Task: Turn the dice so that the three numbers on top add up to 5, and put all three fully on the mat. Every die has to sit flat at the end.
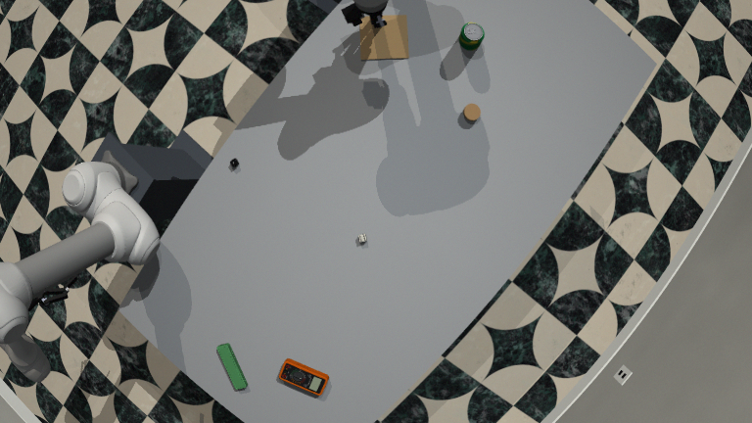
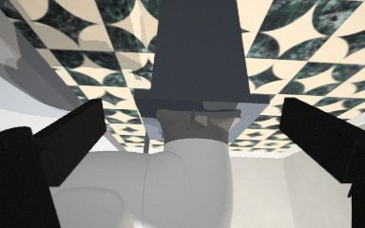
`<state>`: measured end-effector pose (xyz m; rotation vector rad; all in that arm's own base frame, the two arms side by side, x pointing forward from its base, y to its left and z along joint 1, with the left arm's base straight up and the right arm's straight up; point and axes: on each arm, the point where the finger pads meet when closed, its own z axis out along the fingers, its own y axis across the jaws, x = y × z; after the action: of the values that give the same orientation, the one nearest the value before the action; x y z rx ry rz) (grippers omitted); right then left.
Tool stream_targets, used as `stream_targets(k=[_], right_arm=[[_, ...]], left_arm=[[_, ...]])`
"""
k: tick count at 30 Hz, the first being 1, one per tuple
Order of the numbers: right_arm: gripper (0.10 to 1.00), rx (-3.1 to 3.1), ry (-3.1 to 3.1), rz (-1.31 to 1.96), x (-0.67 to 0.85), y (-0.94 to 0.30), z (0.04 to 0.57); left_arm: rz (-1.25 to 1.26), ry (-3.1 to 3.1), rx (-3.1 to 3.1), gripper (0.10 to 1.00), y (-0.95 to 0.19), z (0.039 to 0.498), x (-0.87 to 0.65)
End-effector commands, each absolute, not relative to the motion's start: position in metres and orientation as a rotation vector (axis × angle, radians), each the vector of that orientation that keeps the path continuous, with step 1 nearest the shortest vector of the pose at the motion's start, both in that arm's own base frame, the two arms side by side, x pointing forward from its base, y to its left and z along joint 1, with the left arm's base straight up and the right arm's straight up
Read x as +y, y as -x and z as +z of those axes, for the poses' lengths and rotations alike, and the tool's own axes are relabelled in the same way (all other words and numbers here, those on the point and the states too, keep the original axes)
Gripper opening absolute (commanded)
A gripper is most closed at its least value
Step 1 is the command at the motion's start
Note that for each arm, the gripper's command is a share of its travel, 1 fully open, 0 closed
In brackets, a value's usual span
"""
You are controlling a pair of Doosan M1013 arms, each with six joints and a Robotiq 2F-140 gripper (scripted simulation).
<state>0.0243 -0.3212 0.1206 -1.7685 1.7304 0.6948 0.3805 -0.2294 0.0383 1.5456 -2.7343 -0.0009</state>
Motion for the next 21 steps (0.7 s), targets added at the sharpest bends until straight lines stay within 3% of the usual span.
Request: stream_targets(k=[1,21], right_arm=[[1.000,1.731,1.769,0.694,-0.3215,-0.0244,0.1210],[1.000,1.731,1.769,0.694,-0.3215,-0.0244,0.1210]], left_arm=[[0.000,-1.546,-2.735,0.184,-0.3809,0.0387,-0.2295],[0.000,-1.546,-2.735,0.184,-0.3809,0.0387,-0.2295]])
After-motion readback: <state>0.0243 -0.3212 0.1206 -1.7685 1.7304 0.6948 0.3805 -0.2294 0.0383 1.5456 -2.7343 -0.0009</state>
